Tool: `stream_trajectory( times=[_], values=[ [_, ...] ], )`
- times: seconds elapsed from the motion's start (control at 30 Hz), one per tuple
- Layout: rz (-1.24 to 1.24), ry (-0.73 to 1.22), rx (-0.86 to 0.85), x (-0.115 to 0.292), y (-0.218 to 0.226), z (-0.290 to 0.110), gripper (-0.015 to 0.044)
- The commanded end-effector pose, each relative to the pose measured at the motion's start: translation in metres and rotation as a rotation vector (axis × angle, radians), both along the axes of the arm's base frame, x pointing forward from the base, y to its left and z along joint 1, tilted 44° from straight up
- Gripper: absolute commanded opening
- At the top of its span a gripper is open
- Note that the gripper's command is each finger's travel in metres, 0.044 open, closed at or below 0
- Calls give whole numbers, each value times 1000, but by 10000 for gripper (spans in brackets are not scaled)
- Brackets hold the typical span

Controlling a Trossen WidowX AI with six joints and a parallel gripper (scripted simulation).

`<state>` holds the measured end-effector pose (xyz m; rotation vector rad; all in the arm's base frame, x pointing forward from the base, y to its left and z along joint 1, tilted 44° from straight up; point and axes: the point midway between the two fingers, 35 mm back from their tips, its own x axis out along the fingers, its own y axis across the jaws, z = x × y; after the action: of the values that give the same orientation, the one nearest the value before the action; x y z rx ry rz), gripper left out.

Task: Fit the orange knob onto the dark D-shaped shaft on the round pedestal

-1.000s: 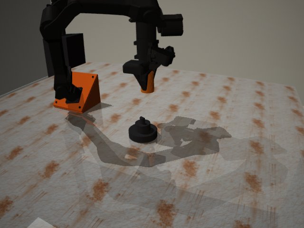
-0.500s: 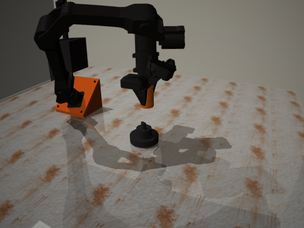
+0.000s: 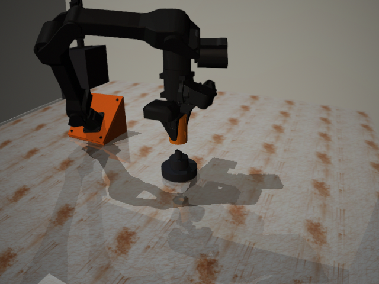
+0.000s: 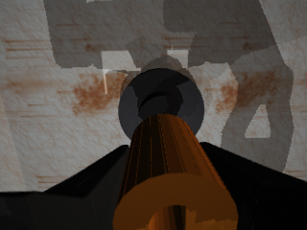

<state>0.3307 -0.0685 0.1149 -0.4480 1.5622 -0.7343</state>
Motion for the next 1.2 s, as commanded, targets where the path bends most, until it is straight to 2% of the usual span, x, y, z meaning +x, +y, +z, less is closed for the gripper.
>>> stream_trajectory(
  times=[0.0, 0.27, 1.17],
  values=[
    [6, -6, -3, 0, -4, 0, 0],
    [6, -7, -4, -3, -17, -15, 0],
    [3, -10, -5, -2, -18, -15, 0]
  ],
)
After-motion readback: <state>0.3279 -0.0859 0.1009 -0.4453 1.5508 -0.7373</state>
